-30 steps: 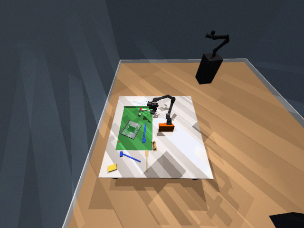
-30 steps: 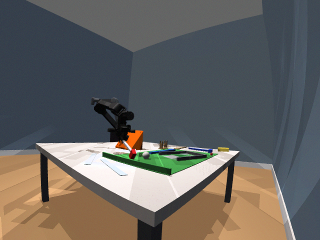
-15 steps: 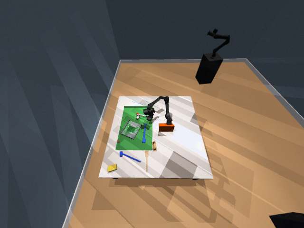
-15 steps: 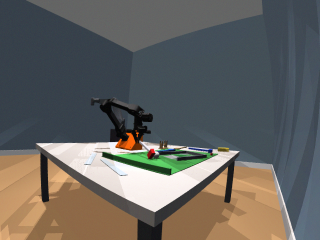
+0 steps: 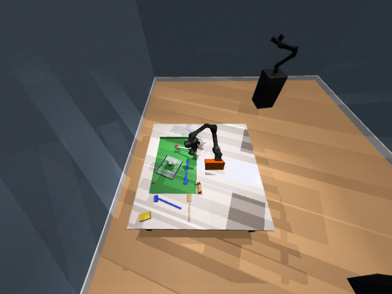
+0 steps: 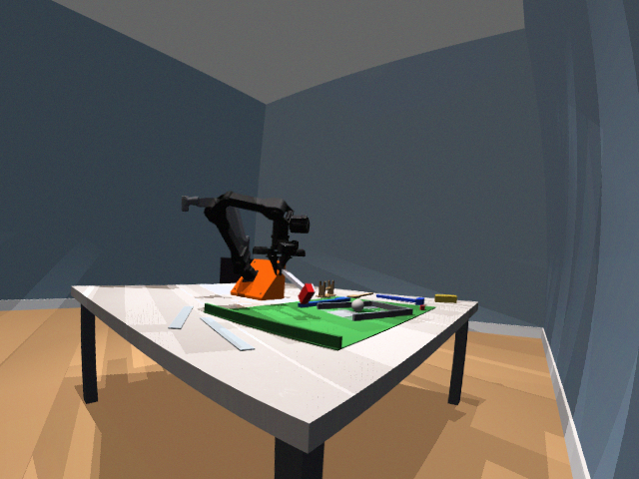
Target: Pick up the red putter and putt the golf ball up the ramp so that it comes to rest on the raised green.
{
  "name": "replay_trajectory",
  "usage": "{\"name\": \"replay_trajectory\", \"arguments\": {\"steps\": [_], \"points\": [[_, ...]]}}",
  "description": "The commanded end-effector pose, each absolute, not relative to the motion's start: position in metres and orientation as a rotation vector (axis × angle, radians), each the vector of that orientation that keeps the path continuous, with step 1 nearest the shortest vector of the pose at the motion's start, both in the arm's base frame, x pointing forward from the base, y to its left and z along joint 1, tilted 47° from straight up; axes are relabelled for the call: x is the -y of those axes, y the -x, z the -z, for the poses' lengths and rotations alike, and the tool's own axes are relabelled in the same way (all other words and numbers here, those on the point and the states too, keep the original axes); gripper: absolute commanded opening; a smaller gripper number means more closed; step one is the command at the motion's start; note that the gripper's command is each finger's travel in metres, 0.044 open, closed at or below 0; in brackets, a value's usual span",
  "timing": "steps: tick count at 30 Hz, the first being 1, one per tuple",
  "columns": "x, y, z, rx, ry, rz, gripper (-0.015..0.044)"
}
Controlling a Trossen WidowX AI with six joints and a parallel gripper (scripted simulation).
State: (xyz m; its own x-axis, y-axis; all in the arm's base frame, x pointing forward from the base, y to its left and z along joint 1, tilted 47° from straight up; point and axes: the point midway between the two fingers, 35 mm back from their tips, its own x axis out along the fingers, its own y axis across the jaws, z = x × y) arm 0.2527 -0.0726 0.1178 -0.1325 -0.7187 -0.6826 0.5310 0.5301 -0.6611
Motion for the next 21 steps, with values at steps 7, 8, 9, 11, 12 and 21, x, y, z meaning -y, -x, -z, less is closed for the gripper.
{"name": "replay_trajectory", "arguments": {"steps": [7,8,9,11,12,21], "points": [[0.0626,-0.2545,-0.1272,-1.314,0.184,1.082,0.0],[0.0626,-0.2545,-0.1272,-1.314,0.184,1.082,0.0],[0.0626,-0.2545,-0.1272,-1.314,0.184,1.082,0.0],[0.0626,-0.2545,-0.1272,-1.314,0.184,1.082,0.0],[0.0626,-0.2545,-0.1272,-1.314,0.184,1.082,0.0],[0.0626,-0.2545,-0.1272,-1.314,0.184,1.082,0.0]]}}
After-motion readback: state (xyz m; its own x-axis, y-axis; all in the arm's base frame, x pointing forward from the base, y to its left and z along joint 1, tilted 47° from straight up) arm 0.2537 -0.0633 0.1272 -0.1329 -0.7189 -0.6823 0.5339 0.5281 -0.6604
